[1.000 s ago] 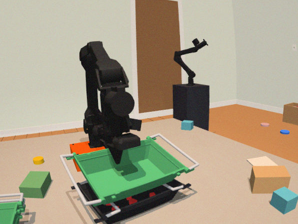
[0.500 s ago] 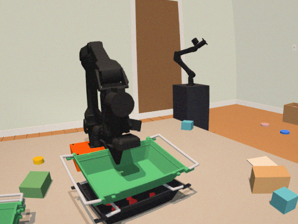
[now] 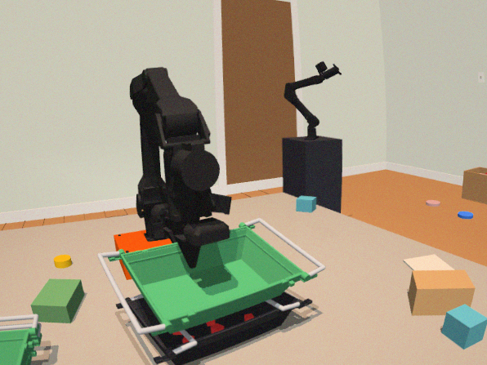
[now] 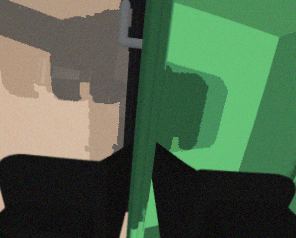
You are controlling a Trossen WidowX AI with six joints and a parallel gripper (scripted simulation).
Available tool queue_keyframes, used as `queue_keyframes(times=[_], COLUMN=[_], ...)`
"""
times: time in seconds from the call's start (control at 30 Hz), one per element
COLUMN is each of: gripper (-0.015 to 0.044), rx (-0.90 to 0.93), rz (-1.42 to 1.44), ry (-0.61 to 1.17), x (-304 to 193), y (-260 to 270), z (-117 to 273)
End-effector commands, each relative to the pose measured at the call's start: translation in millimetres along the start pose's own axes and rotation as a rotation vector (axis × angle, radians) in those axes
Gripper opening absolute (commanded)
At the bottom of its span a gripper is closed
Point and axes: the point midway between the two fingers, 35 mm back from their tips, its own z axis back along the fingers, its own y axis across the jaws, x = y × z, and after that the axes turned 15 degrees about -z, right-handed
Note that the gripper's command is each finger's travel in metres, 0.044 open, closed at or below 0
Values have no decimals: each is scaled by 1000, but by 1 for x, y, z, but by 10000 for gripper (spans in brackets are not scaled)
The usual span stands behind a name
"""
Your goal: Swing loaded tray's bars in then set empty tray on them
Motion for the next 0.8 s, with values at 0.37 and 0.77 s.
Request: queue_keyframes(times=[0.37,0.77], gripper=[0,0], rx=[20,2], rz=[2,0], ry=[8,1], x=[-1,0], y=[3,1], z=[-5,-1])
